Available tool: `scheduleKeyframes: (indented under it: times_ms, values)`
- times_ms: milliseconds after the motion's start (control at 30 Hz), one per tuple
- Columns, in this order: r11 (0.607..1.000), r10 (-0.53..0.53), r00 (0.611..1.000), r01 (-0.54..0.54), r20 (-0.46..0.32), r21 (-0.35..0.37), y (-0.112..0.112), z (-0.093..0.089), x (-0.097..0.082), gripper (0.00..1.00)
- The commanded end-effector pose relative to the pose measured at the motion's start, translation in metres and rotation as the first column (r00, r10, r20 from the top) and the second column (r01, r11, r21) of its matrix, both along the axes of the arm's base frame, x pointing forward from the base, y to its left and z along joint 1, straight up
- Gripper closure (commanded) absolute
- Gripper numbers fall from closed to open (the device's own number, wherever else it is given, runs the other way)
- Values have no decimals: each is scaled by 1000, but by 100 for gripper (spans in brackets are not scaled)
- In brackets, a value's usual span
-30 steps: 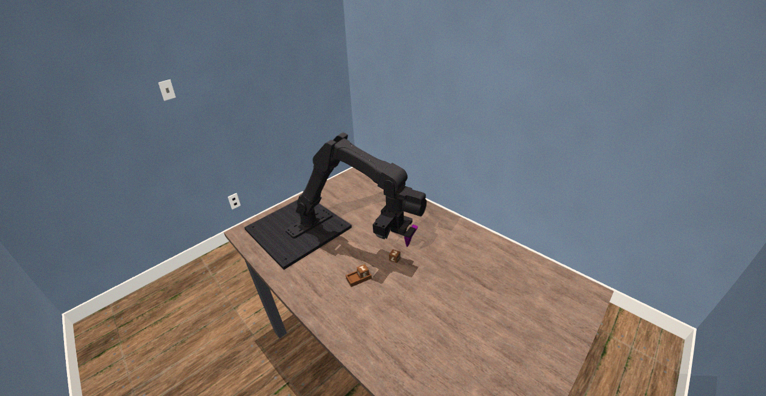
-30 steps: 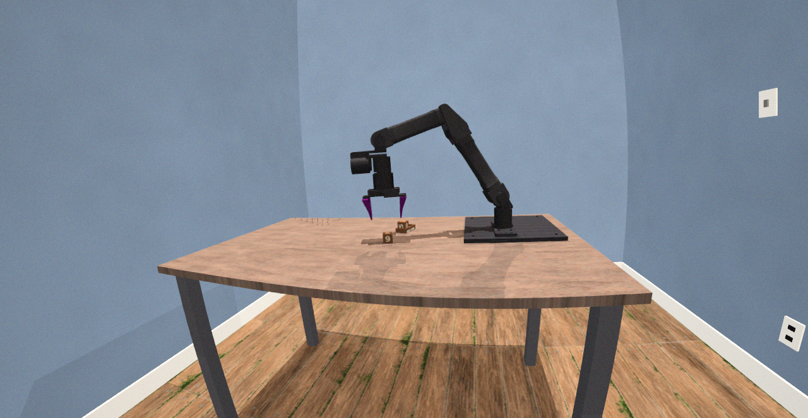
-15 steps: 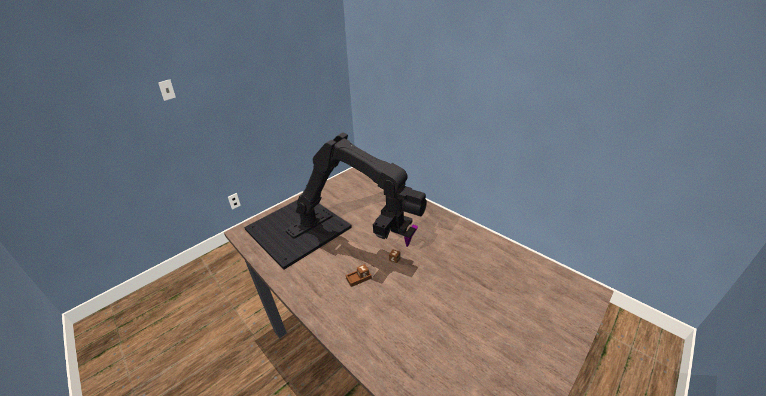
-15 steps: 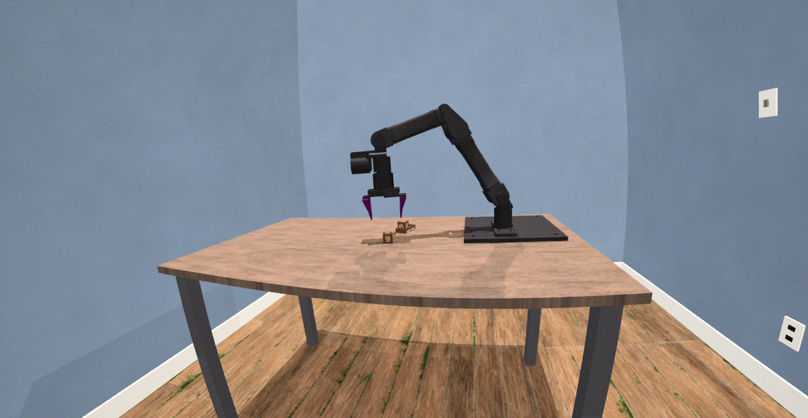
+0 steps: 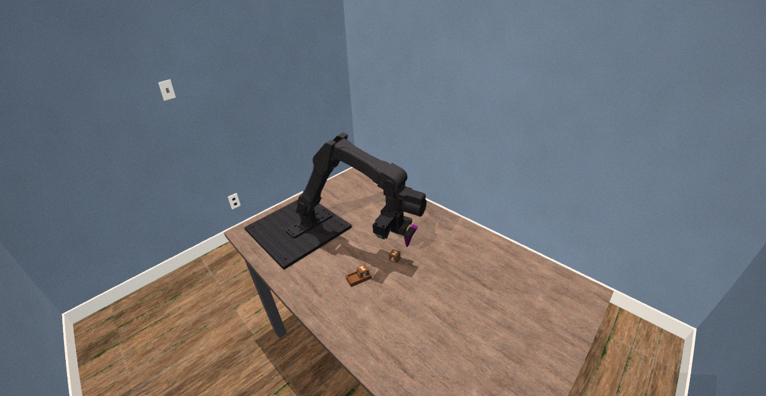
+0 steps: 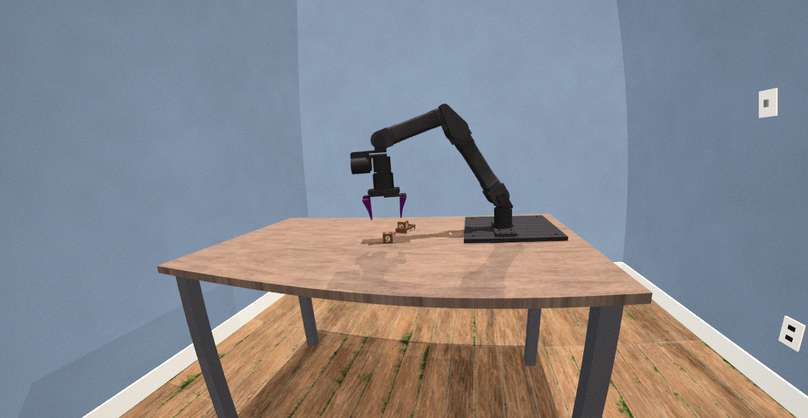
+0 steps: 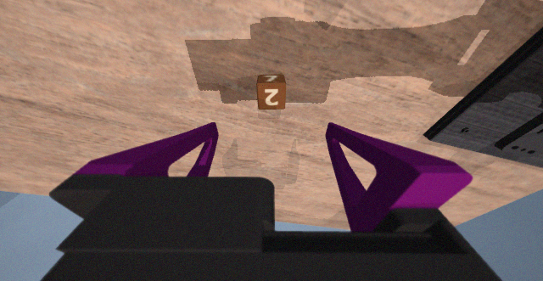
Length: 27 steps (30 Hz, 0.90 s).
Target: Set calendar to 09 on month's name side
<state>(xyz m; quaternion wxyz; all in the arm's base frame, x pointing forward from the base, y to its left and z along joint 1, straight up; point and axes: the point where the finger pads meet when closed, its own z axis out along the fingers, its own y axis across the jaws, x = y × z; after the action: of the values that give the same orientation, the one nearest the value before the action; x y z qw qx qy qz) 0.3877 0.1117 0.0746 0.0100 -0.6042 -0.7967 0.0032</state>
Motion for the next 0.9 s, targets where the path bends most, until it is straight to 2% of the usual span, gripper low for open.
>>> scheduleKeyframes:
  times_ms: [0, 100, 133, 867]
  values:
    - [1000, 16, 1000, -16, 27, -6, -4, 12, 3, 0]
    - [1000, 21, 999, -21, 27, -6, -5, 13, 3, 0]
    - [1000, 21, 999, -21, 27, -6, -5, 13, 3, 53]
    - [1000, 21, 999, -21, 27, -6, -5, 13, 3, 53]
